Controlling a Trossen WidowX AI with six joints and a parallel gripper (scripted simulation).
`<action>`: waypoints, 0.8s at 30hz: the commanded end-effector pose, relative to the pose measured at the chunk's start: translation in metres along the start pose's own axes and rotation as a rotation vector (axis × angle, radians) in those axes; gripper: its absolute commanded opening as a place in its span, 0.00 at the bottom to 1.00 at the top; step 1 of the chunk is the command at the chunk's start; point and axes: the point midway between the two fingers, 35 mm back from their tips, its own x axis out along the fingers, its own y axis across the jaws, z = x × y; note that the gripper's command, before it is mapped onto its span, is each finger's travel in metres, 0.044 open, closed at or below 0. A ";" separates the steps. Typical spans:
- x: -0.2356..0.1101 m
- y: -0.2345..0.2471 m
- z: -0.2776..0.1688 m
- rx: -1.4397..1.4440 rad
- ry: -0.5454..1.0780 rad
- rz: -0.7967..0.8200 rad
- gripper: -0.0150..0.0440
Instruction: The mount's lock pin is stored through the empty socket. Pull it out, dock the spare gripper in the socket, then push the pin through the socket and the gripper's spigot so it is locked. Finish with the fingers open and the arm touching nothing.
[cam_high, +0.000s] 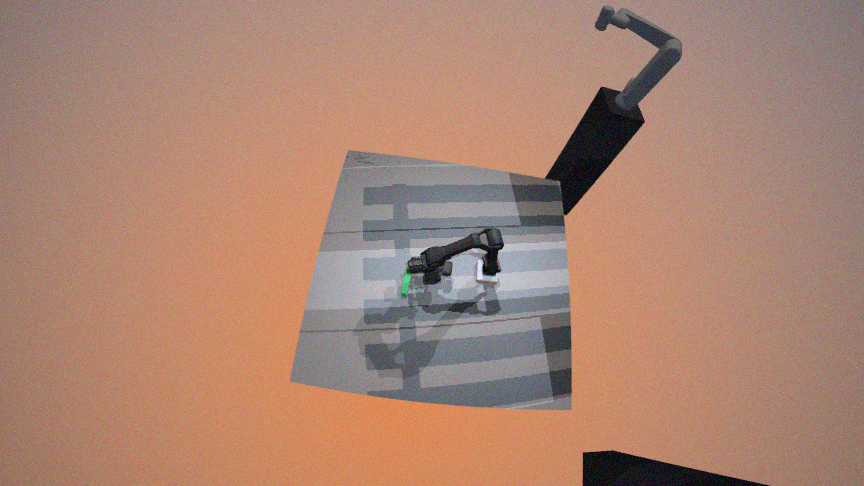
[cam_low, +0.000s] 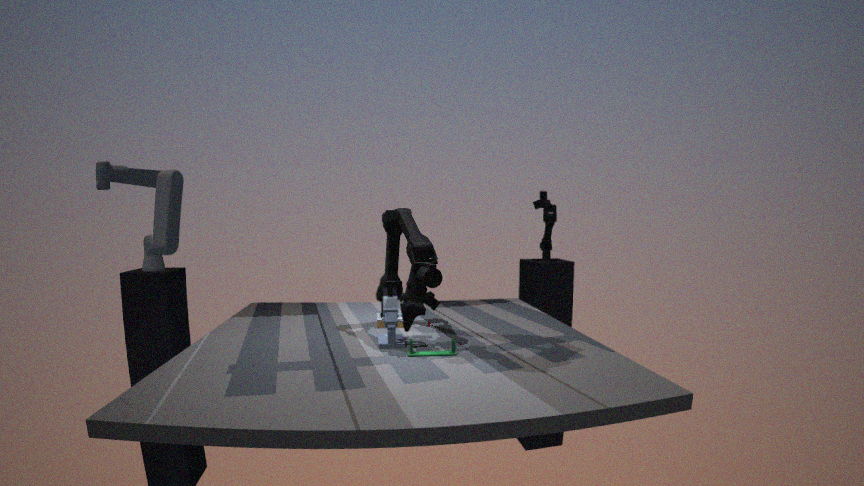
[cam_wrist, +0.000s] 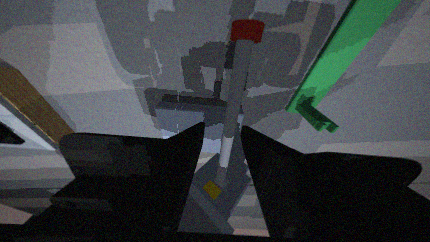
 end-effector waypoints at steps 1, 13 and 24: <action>0.000 0.000 0.000 0.000 0.000 0.000 0.59; -0.023 0.002 0.011 -0.007 0.003 0.008 0.59; -0.045 0.004 0.021 -0.017 0.008 0.014 0.59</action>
